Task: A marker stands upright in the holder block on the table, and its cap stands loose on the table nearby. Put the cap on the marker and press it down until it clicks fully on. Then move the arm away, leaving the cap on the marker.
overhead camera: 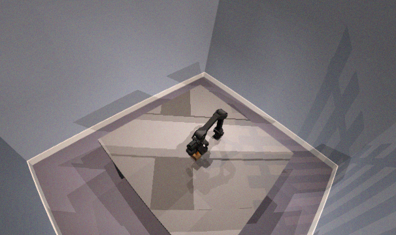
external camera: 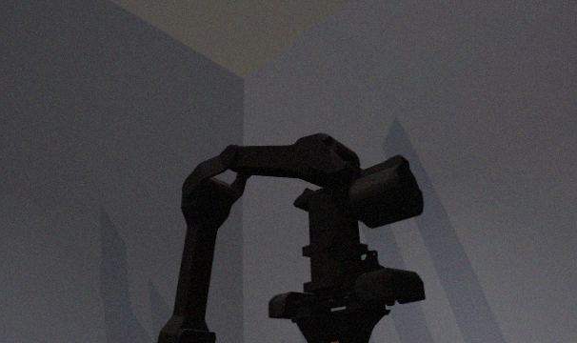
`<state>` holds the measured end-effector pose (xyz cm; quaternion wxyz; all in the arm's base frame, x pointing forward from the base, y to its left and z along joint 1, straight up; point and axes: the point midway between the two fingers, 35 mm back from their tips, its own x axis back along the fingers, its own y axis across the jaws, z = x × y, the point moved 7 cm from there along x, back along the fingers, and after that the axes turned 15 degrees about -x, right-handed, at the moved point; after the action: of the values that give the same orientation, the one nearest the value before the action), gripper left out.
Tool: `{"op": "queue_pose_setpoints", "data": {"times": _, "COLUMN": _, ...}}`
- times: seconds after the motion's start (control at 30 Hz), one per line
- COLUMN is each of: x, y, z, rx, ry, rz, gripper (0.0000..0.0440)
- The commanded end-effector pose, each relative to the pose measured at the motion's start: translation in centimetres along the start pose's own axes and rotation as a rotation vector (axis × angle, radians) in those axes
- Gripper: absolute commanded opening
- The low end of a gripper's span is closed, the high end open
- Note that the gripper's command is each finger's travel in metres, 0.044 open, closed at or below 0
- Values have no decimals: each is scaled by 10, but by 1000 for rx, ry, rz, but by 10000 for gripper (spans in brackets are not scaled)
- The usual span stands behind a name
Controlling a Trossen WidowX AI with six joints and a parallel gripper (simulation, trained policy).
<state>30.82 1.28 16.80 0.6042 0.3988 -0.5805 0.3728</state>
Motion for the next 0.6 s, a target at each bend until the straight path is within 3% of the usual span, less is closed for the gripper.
{"op": "queue_pose_setpoints", "data": {"times": 0.0, "x": -15, "y": 4, "z": 6, "rx": 9, "ry": 44, "rz": -46, "gripper": 128}}
{"op": "queue_pose_setpoints", "data": {"times": 0.2, "x": -15, "y": 5, "z": 7, "rx": 29, "ry": 42, "rz": -43, "gripper": 140}}
{"op": "queue_pose_setpoints", "data": {"times": 0.43, "x": -16, "y": 12, "z": 7, "rx": 37, "ry": 36, "rz": -72, "gripper": 211}}
{"op": "queue_pose_setpoints", "data": {"times": 0.57, "x": -15, "y": 16, "z": 8, "rx": 42, "ry": 25, "rz": -79, "gripper": 284}}
